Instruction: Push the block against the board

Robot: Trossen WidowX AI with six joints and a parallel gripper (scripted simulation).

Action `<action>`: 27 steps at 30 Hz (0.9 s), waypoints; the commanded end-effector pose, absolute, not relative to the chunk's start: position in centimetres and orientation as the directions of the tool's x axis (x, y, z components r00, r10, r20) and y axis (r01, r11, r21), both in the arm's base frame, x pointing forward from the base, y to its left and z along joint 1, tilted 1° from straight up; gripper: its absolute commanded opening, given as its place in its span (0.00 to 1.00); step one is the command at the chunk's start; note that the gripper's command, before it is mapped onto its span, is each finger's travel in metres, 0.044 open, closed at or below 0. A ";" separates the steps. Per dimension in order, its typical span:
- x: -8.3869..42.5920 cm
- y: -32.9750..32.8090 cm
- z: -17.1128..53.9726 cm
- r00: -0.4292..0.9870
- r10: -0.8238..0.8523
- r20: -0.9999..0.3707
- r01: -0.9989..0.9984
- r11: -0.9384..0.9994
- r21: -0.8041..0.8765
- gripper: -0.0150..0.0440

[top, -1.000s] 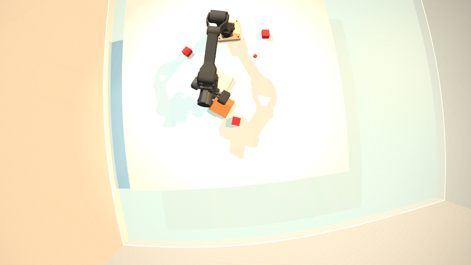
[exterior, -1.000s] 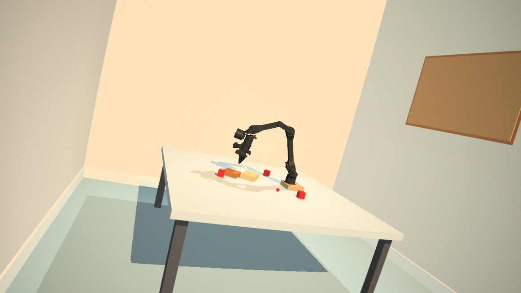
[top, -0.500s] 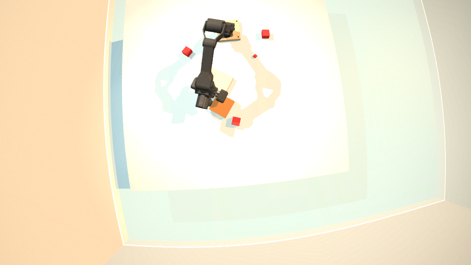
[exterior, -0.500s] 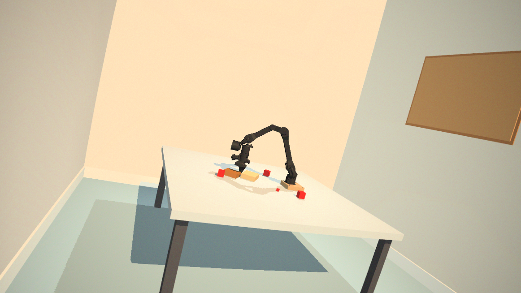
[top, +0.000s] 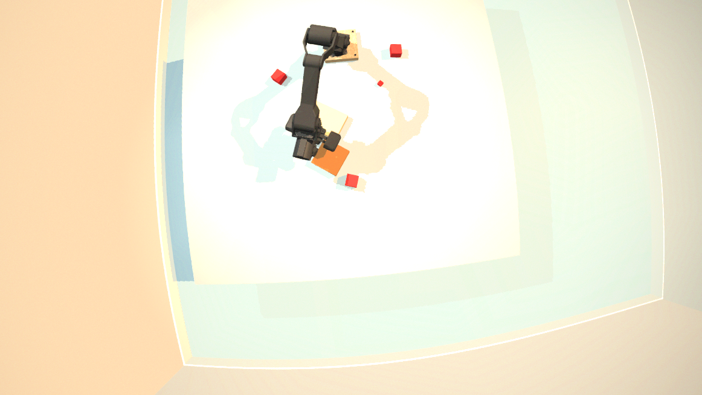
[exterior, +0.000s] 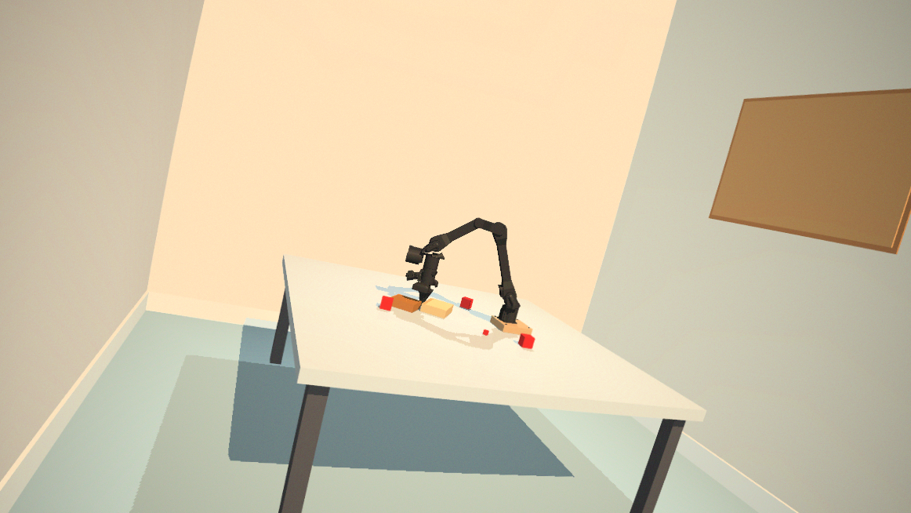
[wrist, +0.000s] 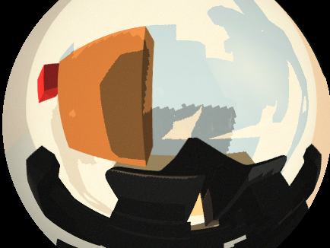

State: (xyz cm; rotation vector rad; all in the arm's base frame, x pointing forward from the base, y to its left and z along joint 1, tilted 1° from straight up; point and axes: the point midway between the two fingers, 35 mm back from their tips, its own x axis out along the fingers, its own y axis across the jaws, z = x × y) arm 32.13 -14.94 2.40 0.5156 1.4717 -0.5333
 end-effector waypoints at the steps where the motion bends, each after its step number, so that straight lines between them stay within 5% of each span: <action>1: 31.9 -14.6 2.6 0.036 -0.020 -0.999 0.626 0.780 0.008 0.25; 27: 30.1 -13.1 2.5 0.035 -0.018 -0.999 0.626 0.780 0.008 0.25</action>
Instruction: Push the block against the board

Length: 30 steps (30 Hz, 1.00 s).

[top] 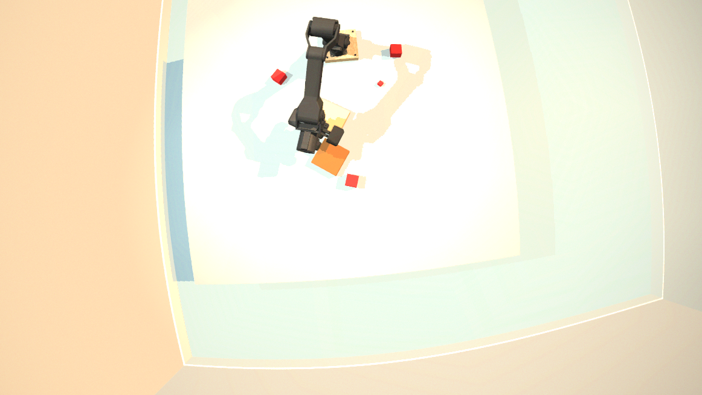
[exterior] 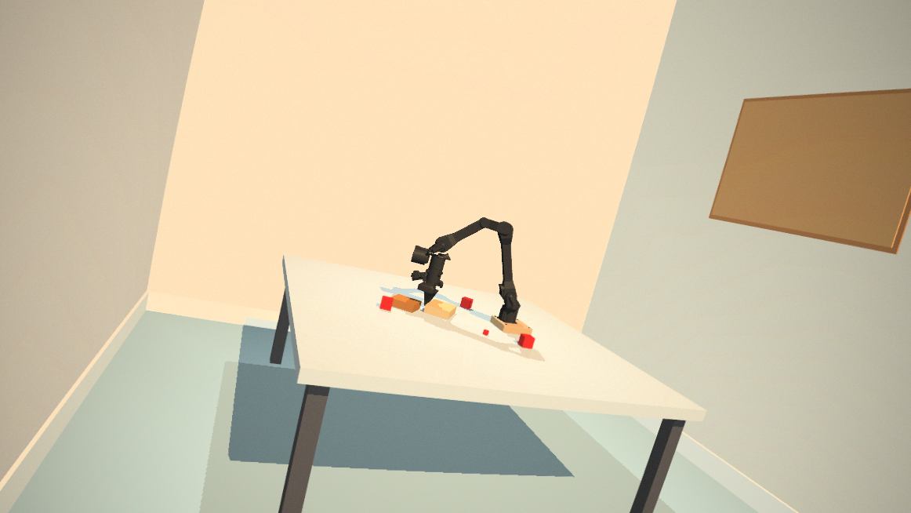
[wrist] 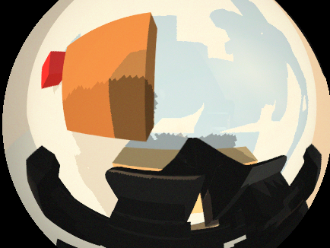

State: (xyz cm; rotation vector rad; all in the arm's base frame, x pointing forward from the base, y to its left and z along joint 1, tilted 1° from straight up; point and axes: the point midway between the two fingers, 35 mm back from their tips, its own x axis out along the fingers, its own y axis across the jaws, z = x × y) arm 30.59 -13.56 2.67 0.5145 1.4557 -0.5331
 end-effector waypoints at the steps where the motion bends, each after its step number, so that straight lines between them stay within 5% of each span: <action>1: 30.0 -13.1 2.4 0.035 -0.018 -0.999 0.626 0.780 0.008 0.25; 30: 28.4 -11.8 2.2 0.034 -0.017 -0.999 0.626 0.780 0.008 0.25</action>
